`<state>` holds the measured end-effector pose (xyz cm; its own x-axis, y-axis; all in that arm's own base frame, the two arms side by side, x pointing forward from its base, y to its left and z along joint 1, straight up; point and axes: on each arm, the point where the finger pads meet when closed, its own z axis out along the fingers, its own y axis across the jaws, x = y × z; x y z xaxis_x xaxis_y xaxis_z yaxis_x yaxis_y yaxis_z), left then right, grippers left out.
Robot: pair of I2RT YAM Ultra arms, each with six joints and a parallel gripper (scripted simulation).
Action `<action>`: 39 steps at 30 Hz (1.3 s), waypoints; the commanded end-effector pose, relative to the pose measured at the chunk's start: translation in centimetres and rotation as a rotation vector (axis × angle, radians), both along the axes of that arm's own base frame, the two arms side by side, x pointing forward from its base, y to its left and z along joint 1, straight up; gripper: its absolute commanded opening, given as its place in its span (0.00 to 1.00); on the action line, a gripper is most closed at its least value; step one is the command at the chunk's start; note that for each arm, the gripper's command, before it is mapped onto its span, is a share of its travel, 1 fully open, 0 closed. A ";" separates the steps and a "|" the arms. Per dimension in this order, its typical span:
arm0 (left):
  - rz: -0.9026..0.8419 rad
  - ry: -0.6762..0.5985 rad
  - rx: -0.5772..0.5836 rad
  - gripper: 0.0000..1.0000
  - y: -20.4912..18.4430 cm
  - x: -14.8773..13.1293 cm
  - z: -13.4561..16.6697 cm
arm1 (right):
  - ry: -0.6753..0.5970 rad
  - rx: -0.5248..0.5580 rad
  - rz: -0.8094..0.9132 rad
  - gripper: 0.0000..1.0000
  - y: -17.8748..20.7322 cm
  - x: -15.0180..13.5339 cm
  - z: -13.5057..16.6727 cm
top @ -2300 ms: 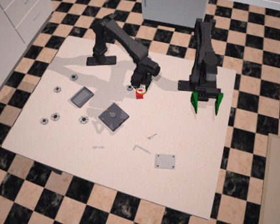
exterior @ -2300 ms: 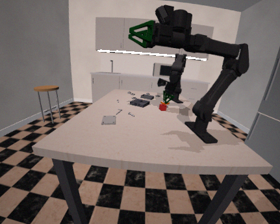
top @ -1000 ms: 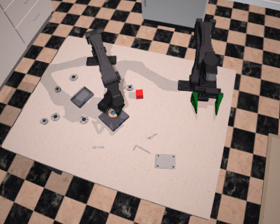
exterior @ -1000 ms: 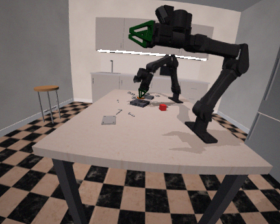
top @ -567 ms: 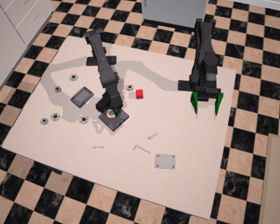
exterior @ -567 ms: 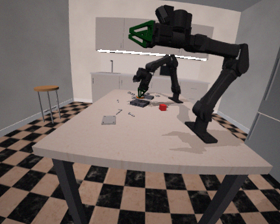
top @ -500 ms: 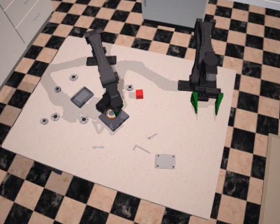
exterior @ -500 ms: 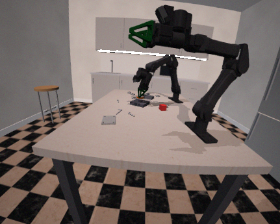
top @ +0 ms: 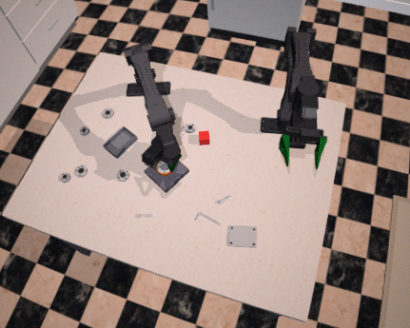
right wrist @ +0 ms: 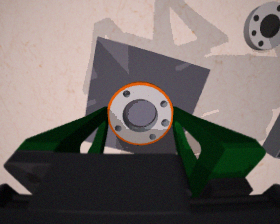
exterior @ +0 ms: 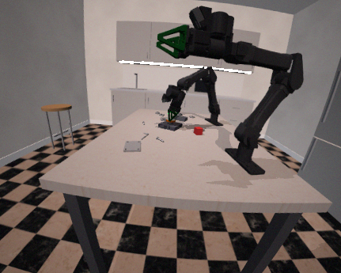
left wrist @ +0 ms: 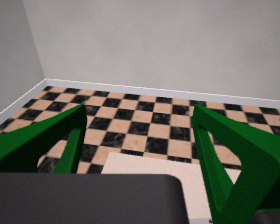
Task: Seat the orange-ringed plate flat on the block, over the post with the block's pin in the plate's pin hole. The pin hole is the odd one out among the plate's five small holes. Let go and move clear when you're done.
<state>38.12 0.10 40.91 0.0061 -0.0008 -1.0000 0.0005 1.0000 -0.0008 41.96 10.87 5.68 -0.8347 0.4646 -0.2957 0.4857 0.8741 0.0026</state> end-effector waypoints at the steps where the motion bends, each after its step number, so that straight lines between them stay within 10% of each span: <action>1: 0.003 -0.062 0.007 0.77 0.0 -0.5 2.6 | -0.063 0.004 0.004 0.00 0.2 0.7 1.7; 26: 0.003 -0.062 0.007 0.77 0.0 -0.5 2.6 | -0.076 0.009 -0.001 0.00 0.1 1.2 1.6; 29: 0.003 -0.062 0.007 0.77 0.0 -0.5 2.6 | 0.007 -0.020 0.007 0.00 -0.2 -0.1 -2.1; 39: 0.003 -0.062 0.007 0.77 0.0 -0.5 2.6 | -0.086 0.014 0.008 0.00 0.5 1.5 1.1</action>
<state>38.12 0.10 40.91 0.0061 -0.0008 -1.0000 0.0005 1.0000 -0.0008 41.87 10.83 4.19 -0.8358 0.4641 -0.2934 0.4855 0.8743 -0.0001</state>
